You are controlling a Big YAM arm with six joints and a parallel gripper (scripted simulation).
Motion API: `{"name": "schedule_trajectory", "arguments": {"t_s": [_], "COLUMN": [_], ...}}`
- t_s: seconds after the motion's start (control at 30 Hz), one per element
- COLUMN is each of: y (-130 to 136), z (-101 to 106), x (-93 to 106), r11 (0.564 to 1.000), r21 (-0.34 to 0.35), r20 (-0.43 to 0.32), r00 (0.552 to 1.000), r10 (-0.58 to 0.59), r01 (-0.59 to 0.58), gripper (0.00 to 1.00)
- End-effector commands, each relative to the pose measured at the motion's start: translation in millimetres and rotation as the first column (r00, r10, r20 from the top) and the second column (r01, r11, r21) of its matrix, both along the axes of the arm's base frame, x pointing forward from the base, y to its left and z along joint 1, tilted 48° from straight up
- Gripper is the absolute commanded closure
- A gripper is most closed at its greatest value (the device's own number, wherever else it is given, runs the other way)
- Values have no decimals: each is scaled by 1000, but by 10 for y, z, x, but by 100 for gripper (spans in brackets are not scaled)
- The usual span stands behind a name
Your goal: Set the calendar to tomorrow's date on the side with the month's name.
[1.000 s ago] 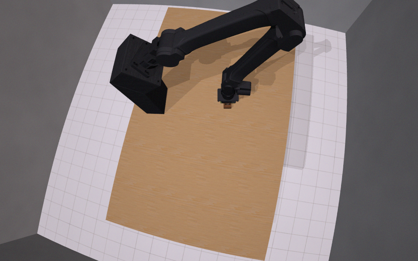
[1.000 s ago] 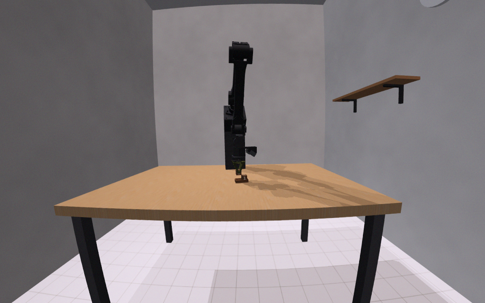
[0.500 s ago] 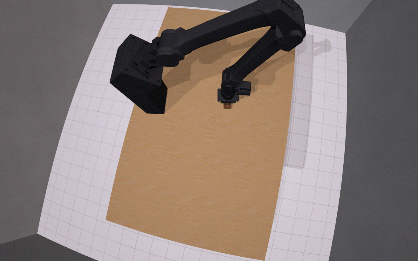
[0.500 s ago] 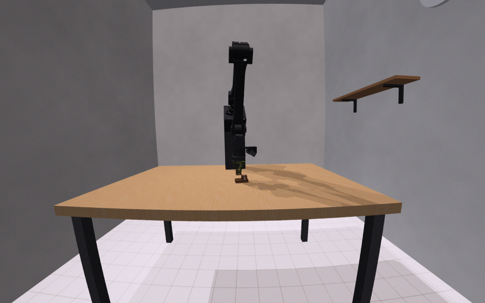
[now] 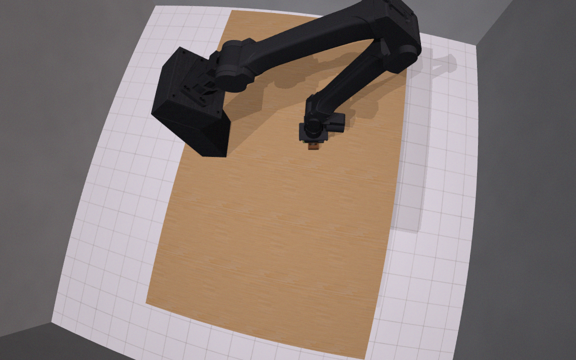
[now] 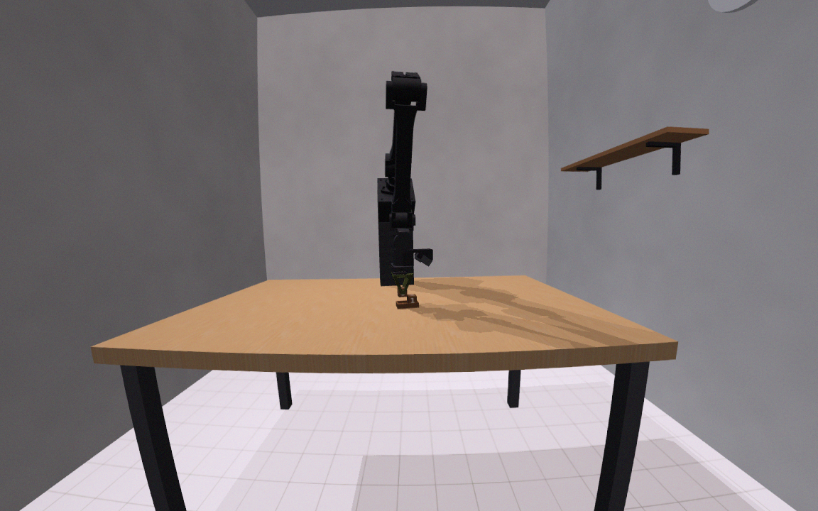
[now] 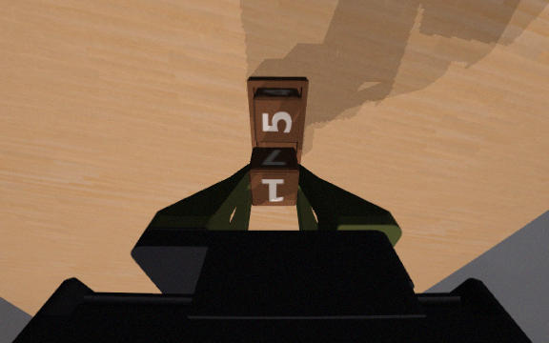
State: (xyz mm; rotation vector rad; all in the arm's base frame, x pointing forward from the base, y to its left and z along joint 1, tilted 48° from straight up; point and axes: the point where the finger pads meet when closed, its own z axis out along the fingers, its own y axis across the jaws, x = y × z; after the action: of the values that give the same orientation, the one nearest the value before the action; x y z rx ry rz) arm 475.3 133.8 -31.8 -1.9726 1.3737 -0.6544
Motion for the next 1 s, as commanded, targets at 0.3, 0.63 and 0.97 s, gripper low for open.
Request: {"name": "schedule_trajectory", "arguments": {"t_s": [0.3, 0.63, 0.97], "y": [78, 87, 82], "z": [-29, -105, -119], "x": [95, 122, 103], "r11": [1000, 1000, 1000], "r21": [13, 10, 9], "r20": [14, 6, 1], "r00": [1000, 1000, 1000], "r10": [1, 2, 2], "r01": [-2, -2, -2], "gripper": [74, 74, 74]}}
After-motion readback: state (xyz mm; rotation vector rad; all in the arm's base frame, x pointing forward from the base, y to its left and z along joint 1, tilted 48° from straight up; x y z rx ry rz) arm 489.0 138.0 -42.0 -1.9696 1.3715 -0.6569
